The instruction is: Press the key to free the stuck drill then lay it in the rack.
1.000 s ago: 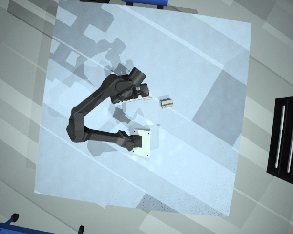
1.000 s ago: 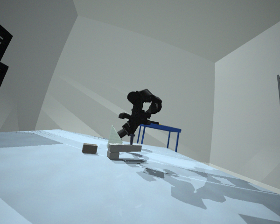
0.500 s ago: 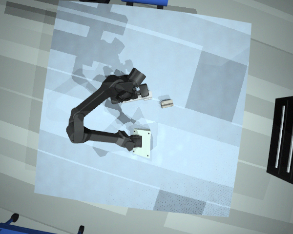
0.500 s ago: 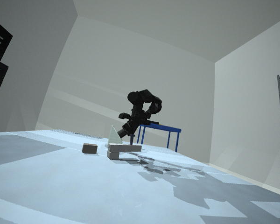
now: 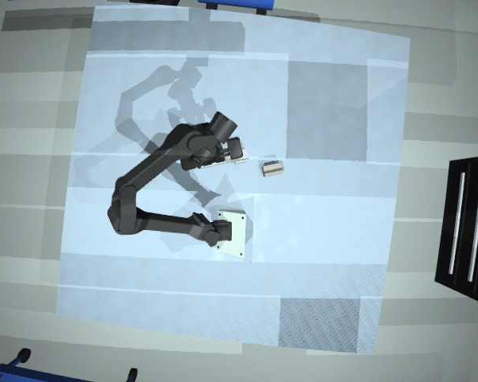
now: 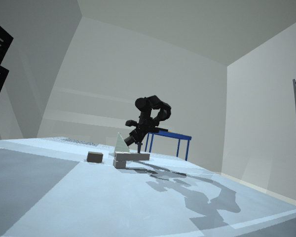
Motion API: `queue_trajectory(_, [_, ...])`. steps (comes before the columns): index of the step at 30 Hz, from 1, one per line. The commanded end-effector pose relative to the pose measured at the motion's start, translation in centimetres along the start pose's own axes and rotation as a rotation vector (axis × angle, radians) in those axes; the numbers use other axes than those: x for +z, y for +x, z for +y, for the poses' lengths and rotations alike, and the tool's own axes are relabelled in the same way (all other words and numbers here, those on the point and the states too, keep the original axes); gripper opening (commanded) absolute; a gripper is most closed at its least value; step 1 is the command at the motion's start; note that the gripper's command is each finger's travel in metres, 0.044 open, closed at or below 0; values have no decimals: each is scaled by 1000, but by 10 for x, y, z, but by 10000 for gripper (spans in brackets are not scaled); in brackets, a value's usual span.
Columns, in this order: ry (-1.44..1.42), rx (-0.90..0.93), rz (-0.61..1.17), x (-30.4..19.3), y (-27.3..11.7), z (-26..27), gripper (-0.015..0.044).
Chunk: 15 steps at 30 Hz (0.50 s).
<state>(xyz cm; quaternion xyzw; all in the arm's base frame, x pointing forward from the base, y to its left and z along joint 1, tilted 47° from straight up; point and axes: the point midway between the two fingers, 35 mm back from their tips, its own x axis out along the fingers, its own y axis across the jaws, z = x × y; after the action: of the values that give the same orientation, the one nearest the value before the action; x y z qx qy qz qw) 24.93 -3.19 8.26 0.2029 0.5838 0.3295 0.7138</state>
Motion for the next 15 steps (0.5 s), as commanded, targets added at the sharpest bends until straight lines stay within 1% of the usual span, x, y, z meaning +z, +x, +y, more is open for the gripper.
queue_trajectory(1, [5, 30, 51, -7, 19, 3, 0])
queue_trajectory(8, [5, 30, 51, -7, 24, 4, 0])
queue_trajectory(12, [6, 27, 51, -3, 6, 1, 105])
queue_trajectory(15, [7, 25, 52, 1, -23, -2, 184])
